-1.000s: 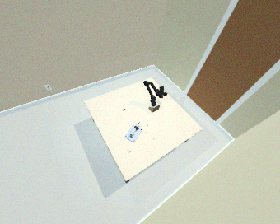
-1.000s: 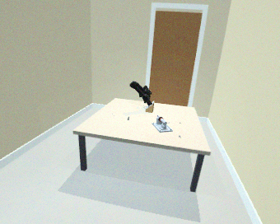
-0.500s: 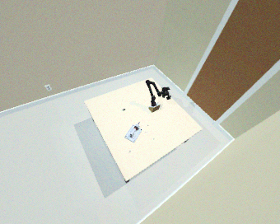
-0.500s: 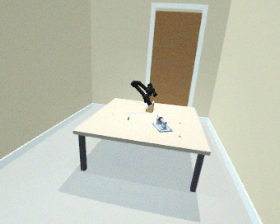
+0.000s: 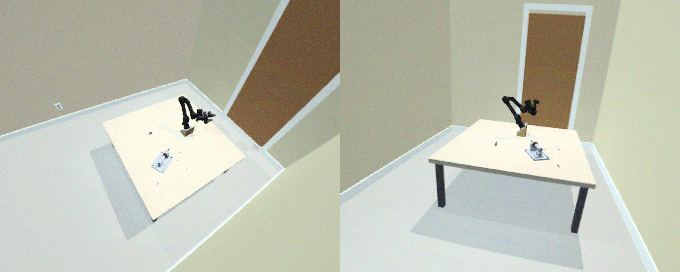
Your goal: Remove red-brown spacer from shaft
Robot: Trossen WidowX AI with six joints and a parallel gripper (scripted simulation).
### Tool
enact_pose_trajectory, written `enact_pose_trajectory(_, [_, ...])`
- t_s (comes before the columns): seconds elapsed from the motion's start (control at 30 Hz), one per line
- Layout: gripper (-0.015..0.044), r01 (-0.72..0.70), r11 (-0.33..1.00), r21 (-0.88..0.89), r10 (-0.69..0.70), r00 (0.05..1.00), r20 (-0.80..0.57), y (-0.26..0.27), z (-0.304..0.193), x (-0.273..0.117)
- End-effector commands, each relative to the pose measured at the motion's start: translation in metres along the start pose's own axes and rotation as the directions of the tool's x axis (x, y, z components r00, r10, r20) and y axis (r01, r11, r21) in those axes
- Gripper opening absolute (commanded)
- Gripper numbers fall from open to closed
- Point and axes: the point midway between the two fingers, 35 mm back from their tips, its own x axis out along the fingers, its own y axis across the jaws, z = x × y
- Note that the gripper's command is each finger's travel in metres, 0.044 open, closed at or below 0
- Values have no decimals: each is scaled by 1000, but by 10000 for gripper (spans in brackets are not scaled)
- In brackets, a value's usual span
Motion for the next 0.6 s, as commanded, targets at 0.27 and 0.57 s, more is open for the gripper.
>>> enact_pose_trajectory(0.27, [440,615,380,691,-310,788,-532,-65,-142,-90])
enact_pose_trajectory(0.57, [440,690,-368,623,-359,512,-780,-70,-207,-173])
